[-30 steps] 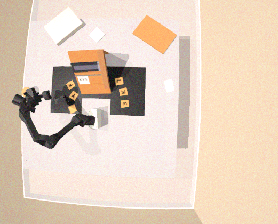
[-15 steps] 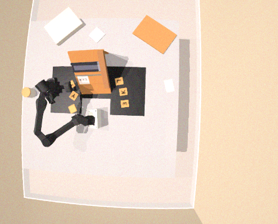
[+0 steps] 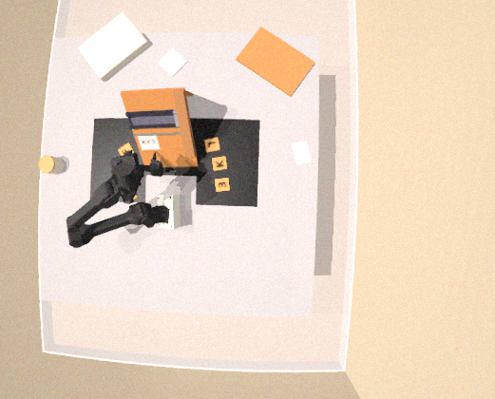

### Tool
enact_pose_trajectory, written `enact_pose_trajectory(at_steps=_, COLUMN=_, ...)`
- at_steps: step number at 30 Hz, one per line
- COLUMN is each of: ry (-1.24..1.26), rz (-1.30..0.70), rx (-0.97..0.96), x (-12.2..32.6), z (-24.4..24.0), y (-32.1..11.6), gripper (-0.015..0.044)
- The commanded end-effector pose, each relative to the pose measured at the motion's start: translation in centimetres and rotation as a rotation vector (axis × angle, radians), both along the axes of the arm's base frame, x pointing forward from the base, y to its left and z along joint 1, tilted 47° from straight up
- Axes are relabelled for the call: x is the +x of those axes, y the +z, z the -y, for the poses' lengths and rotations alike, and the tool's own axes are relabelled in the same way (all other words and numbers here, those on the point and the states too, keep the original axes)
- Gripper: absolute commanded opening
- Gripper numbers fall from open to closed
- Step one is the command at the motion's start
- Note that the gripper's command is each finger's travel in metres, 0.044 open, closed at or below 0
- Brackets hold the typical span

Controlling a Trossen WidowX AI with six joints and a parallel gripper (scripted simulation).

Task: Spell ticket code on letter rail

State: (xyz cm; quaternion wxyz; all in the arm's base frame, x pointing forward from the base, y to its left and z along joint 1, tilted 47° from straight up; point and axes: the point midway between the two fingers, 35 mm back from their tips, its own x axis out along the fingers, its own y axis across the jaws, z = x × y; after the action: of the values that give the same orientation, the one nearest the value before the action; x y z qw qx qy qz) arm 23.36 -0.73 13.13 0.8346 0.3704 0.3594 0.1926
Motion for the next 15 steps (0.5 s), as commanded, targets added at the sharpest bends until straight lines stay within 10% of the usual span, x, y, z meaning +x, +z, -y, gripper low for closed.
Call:
enact_pose_trajectory(at_steps=1, ry=-0.014, rz=0.02, rx=0.021, x=-0.4, z=0.4, y=-0.6, gripper=0.044)
enact_pose_trajectory(at_steps=15, ry=0.161, rz=0.21, rx=-0.223, x=0.7, z=2.0, y=1.6, gripper=0.044)
